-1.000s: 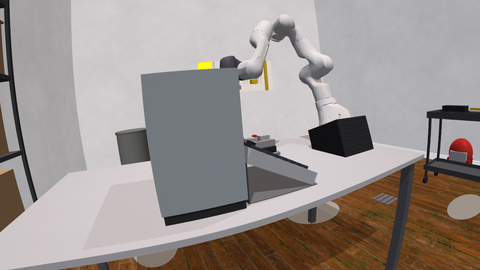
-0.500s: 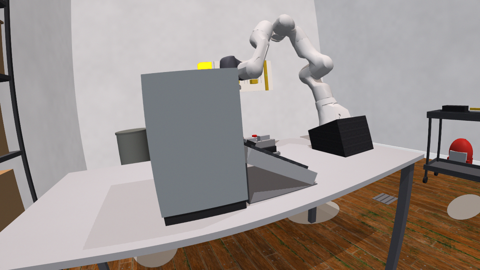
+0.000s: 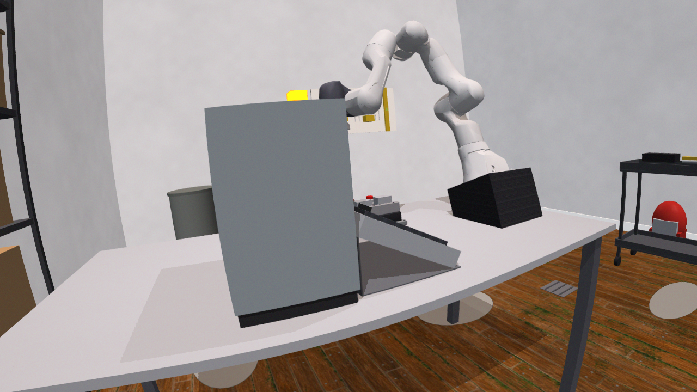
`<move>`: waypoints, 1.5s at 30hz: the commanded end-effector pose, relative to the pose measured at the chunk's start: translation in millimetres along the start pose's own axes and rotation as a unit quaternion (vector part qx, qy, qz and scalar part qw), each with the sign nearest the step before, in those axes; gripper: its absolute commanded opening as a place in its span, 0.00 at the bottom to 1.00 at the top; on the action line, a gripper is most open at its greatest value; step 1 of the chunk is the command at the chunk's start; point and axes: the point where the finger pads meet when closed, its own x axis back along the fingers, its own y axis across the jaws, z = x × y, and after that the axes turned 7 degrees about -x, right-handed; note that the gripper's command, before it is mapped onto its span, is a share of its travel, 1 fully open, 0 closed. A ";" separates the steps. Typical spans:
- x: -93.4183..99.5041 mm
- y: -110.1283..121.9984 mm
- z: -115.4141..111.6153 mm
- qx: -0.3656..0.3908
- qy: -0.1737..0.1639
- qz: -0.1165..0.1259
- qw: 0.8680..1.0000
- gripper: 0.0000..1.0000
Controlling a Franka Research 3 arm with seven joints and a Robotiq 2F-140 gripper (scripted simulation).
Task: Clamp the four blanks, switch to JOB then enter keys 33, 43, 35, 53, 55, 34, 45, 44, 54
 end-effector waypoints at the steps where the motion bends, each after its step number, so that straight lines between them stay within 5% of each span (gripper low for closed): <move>1: -0.3 -1.2 -0.8 0.002 -0.002 0.001 1.000 0.40; 19: 8.4 -1.2 -0.8 0.002 -0.002 0.001 1.000 0.40; 45: 93.1 -1.1 -0.5 0.002 -0.002 0.001 1.000 0.40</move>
